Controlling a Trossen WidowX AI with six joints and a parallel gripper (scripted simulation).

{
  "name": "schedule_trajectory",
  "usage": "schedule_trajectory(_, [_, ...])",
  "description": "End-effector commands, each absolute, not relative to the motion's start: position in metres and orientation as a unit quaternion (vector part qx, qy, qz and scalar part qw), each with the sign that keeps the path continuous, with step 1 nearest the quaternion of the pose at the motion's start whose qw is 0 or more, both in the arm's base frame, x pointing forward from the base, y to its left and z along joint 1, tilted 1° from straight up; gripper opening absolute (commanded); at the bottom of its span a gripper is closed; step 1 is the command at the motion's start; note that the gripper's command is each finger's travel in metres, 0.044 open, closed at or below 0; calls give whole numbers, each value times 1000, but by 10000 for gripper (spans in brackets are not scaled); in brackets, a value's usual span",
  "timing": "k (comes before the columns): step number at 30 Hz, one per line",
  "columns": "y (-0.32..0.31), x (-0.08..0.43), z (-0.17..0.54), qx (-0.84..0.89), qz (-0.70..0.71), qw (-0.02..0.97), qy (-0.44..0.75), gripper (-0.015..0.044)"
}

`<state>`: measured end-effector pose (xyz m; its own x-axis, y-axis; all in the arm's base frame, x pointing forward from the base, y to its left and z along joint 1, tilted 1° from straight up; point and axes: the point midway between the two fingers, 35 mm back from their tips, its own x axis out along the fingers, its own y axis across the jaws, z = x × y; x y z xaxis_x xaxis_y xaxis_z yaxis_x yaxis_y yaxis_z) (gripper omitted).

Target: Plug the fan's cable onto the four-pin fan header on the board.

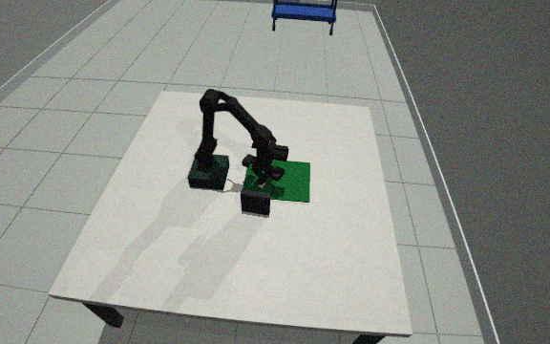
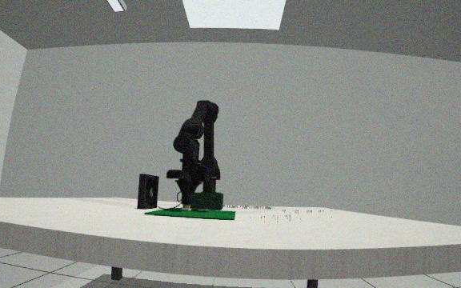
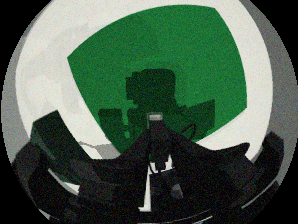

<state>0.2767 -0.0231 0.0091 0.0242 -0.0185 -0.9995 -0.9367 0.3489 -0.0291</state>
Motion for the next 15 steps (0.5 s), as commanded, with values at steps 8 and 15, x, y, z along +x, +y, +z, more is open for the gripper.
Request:
schedule_trajectory(8, [-23, 277, 1, -414, 394, 584, 576, 0])
schedule_trajectory(15, [-23, 277, -3, -414, 394, 584, 576, 0])
